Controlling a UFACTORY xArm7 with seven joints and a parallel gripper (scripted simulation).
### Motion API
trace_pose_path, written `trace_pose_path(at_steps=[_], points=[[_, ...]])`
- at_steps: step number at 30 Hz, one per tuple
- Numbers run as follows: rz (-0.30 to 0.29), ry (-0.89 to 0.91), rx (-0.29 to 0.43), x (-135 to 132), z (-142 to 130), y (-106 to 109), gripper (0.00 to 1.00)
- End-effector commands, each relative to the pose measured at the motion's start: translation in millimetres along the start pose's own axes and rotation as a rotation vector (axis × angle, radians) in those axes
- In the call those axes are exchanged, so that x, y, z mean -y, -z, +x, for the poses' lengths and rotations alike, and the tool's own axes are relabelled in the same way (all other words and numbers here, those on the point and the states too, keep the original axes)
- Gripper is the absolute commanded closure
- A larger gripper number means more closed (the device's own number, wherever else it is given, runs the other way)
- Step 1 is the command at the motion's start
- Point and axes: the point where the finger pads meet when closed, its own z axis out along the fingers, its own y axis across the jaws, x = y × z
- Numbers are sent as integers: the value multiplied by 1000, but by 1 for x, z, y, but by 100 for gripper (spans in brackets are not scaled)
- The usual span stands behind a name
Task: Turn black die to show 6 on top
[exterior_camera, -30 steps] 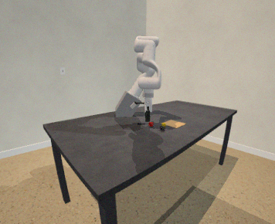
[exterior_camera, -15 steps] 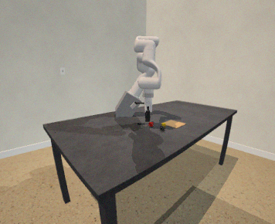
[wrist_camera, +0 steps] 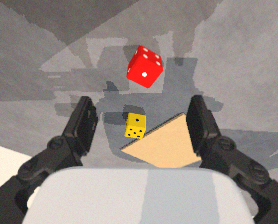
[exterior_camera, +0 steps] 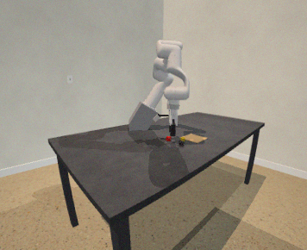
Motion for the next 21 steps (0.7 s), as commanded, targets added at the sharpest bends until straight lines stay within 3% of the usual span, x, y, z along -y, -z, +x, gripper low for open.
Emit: trace_pose_path(at_steps=[1,6,21], points=[[2,-1,-4,6,-29,1,0],[2,-1,-4,8,-41,1,0],[2,-1,-4,8,-41,1,0]])
